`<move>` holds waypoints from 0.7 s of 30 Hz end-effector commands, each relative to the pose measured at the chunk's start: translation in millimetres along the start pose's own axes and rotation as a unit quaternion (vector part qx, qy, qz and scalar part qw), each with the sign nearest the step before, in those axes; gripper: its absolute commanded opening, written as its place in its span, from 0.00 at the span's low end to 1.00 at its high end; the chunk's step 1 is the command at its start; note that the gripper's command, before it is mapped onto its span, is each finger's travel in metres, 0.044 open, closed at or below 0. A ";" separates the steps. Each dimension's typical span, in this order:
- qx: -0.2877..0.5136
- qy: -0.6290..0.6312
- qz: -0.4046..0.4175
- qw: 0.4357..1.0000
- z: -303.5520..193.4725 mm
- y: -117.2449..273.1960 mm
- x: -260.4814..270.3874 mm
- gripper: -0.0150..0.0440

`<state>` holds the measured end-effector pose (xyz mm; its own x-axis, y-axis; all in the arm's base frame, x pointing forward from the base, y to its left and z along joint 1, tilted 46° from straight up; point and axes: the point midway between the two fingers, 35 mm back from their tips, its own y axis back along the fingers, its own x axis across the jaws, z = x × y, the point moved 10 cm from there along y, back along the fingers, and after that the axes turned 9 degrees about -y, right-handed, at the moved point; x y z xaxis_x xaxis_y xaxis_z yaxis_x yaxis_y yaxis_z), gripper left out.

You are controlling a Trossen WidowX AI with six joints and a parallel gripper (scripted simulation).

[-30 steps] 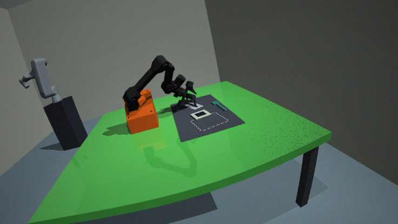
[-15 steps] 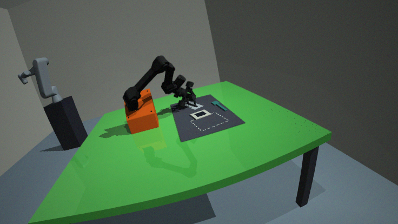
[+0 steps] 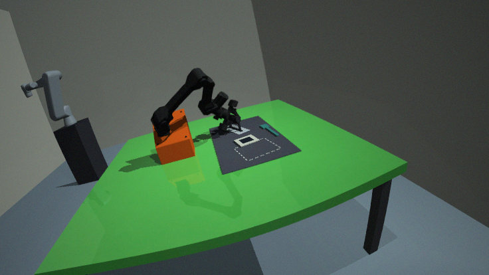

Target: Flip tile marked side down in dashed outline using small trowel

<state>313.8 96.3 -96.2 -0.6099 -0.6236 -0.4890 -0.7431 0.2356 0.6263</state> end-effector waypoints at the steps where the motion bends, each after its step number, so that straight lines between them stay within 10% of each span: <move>1: -0.001 -0.001 -0.004 1.000 2.0 8.1 -12.1 0.25; 21: 0.010 -0.037 -0.007 0.999 -15.7 45.6 -35.6 0.25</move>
<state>306.1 125.0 -51.5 -0.6221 -0.6007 -0.5022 -0.7419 0.2473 0.6233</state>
